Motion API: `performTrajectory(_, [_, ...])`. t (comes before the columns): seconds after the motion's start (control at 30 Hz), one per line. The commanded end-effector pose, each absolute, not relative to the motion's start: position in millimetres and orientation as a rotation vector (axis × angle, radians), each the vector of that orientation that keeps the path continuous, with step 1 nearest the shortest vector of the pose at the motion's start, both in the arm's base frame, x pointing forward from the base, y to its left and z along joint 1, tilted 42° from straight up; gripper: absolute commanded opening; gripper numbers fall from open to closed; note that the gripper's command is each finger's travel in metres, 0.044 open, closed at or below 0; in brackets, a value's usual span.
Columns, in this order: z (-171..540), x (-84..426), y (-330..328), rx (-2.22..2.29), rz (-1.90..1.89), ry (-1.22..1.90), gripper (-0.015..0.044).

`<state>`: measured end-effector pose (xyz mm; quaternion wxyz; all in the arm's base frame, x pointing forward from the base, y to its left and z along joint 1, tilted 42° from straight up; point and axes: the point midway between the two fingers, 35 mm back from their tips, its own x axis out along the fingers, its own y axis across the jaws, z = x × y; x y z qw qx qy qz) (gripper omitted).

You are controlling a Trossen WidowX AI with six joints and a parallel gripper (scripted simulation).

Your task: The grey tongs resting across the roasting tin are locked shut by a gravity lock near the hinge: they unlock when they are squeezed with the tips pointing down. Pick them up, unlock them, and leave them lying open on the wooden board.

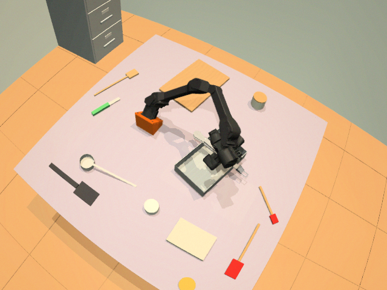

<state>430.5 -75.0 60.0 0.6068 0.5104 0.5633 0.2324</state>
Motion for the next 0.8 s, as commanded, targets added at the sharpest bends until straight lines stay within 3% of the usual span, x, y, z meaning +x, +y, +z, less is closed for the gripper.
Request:
performTrajectory(0.0, [43.5, 429.6, -64.2, 1.316, 0.588, 1.322, 0.0260])
performTrajectory(0.77, [38.1, 426.0, -55.6, 1.314, 0.583, 1.324, 0.0260])
